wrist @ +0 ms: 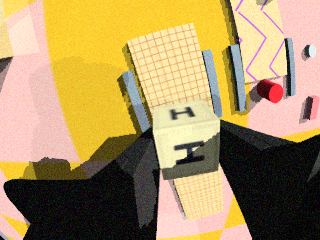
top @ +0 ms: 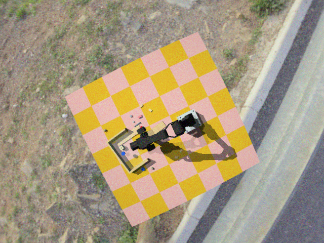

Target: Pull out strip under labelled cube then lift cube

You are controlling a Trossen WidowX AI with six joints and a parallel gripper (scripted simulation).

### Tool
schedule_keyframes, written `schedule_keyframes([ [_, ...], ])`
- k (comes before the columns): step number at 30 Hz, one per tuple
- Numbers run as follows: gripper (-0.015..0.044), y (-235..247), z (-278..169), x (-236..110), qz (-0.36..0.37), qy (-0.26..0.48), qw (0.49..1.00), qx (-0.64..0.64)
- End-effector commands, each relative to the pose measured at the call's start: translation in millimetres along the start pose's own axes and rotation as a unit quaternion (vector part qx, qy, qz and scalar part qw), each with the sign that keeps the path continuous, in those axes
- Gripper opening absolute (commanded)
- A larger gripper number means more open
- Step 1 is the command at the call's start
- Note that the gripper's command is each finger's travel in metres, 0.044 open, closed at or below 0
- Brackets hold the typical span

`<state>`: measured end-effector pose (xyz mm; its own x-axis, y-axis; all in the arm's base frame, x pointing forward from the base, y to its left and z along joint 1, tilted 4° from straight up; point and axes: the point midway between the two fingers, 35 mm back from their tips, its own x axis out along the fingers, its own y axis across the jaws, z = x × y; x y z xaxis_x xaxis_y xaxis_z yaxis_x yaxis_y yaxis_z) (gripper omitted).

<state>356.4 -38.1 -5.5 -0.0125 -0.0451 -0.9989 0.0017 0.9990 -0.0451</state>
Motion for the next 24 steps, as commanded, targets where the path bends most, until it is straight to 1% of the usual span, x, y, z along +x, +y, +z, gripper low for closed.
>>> schedule_keyframes([
  [1,0.0000,1.2,-7.3,-0.5,0.002,0.004,1.000,0.002],
  [14,0.0000,5.8,-51.4,-0.3,0.002,0.006,1.000,0.002],
  [18,0.0000,6.1,-53.8,-1.3,0.002,0.006,1.000,0.002],
  [24,0.0000,6.0,-53.2,-35.1,0.002,0.006,1.000,0.002],
])
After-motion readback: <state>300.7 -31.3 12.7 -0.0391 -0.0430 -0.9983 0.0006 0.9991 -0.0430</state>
